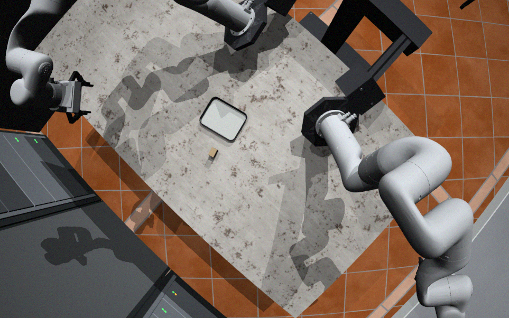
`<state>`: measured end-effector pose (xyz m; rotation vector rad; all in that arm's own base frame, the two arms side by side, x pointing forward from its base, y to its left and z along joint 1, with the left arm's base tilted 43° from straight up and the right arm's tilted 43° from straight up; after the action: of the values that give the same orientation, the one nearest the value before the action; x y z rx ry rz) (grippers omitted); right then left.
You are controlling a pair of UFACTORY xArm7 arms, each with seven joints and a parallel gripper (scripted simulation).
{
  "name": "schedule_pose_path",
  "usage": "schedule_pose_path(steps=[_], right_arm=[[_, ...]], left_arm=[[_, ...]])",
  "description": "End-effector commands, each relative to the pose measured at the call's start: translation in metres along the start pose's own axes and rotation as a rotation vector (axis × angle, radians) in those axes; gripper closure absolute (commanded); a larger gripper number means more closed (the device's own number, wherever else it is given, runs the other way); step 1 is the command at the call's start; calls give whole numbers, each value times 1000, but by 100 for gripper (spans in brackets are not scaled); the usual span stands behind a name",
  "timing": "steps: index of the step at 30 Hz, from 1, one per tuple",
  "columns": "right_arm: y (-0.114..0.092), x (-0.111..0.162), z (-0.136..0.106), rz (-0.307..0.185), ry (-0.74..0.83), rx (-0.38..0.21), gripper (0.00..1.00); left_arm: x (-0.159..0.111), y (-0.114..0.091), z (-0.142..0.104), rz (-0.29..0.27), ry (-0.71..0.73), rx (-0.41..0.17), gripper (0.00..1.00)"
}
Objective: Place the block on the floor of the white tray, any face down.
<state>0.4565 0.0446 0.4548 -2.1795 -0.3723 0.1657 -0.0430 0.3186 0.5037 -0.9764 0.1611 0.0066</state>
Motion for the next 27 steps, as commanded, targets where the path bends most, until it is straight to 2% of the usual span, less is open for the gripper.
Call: schedule_pose_path(steps=[1, 14, 15, 16, 18, 20, 21, 22, 24, 25, 27], right_arm=[[-2, 0, 0, -5, 0, 0, 0], [-2, 0, 0, -5, 0, 0, 0], [-2, 1, 1, -4, -2, -1, 42], [0, 3, 3, -4, -10, -5, 42], [15, 18, 20, 0, -69, -28, 42], [39, 41, 52, 4, -196, -75, 42], [43, 44, 56, 4, -196, -75, 42], [48, 47, 66, 4, -287, -103, 42], [62, 59, 84, 4, -287, -103, 42], [69, 60, 97, 1, -392, -131, 42], [83, 71, 115, 1, -392, -131, 42]], left_arm=[[-6, -1, -1, 9, -16, 1, 0], [-9, -1, -1, 14, -23, 0, 0], [-9, -1, -1, 14, -23, 0, 0], [-9, -1, -1, 14, -23, 0, 0], [-9, -1, -1, 14, -23, 0, 0], [-9, -1, -1, 14, -23, 0, 0], [-9, -1, -1, 14, -23, 0, 0], [-9, -1, -1, 14, -23, 0, 0], [-9, -1, -1, 14, -23, 0, 0], [-9, -1, -1, 14, -23, 0, 0], [-9, -1, -1, 14, -23, 0, 0]])
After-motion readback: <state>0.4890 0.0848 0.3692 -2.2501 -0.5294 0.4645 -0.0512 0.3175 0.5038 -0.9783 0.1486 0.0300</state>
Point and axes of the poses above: on each arm, the point where the finger pads meet when closed, its own y axis out along the fingers, its own x axis across the jaws, z = x × y, the point moved 3 cm from there along -y, back along the fingers, and after that the axes turned 14 degrees about y, right-handed, at the moved point
